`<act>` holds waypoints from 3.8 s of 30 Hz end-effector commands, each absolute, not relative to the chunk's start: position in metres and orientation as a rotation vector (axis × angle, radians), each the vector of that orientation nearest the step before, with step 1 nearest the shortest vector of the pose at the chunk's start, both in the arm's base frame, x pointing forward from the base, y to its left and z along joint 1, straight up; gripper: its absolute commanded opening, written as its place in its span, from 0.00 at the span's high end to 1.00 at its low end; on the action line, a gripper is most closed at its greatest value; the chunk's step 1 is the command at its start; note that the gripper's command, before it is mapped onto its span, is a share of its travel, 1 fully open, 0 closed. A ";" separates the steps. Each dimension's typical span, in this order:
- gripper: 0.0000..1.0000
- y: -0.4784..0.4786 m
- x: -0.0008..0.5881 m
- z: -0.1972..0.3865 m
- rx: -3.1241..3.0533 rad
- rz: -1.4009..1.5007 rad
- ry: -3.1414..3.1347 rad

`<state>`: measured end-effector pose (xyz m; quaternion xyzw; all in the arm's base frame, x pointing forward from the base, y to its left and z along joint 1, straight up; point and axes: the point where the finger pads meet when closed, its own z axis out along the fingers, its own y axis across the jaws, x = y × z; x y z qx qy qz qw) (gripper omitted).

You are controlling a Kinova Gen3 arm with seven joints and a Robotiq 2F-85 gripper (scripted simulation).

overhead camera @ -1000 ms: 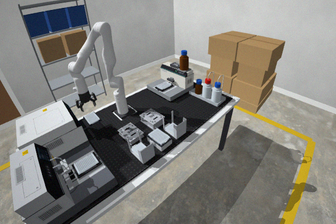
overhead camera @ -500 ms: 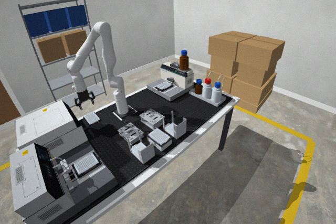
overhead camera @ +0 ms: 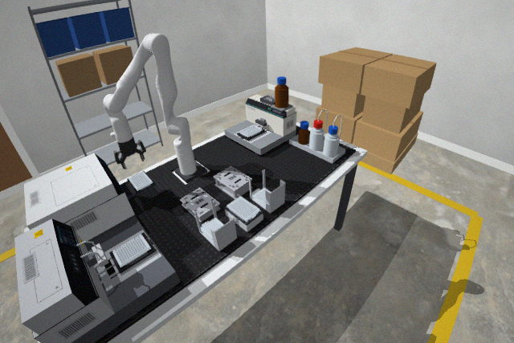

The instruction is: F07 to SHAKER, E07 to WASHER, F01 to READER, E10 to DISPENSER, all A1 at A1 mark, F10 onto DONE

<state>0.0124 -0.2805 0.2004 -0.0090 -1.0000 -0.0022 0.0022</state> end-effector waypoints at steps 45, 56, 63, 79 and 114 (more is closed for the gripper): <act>0.00 -0.281 0.012 0.145 -0.028 -0.005 -3.138; 0.00 -0.281 0.012 0.136 -0.028 -0.005 -3.138; 0.00 -0.281 0.012 0.136 -0.028 -0.005 -3.138; 0.00 -0.281 0.012 0.129 -0.028 -0.005 -3.138; 0.00 -0.281 0.012 0.115 -0.028 -0.005 -3.138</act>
